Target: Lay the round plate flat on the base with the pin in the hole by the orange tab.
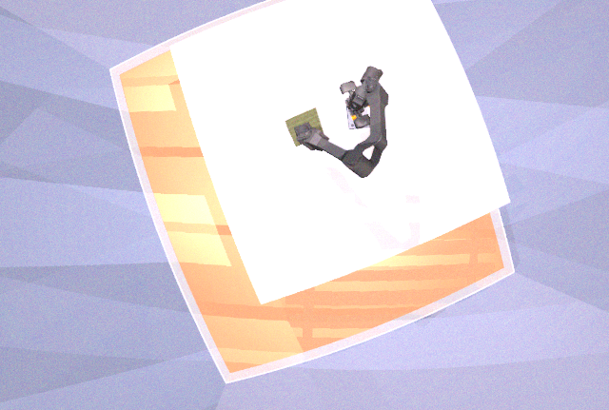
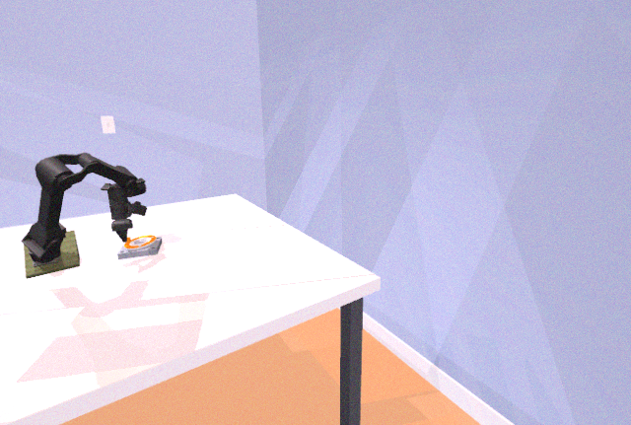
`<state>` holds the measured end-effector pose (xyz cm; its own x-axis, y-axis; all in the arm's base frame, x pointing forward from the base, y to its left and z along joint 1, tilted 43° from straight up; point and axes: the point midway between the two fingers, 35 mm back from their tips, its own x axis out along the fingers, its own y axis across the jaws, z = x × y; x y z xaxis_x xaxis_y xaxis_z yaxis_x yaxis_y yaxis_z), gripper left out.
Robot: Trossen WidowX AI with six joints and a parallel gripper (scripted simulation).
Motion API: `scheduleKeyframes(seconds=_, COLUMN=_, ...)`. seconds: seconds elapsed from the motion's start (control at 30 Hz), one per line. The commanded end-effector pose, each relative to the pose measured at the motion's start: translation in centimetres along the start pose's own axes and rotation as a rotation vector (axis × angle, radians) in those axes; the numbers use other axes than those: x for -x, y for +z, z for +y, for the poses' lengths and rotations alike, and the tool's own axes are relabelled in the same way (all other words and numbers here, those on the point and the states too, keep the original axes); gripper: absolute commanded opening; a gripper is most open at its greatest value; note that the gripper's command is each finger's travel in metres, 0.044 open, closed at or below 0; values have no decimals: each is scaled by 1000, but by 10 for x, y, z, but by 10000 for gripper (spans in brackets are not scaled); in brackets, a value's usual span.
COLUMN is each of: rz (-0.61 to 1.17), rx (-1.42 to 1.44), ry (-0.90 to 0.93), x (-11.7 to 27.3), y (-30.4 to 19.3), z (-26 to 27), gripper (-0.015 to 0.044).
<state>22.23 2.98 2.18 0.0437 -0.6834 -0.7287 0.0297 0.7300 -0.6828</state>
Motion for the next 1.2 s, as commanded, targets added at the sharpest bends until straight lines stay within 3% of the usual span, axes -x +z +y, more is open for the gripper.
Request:
scheduleKeyframes(seconds=0.0, rz=-5, rx=-8, ry=10, x=2, y=5, z=7, gripper=0)
scheduleKeyframes(seconds=1.17, rz=-7, rx=-9, ry=11, x=9, y=39, z=29, gripper=0)
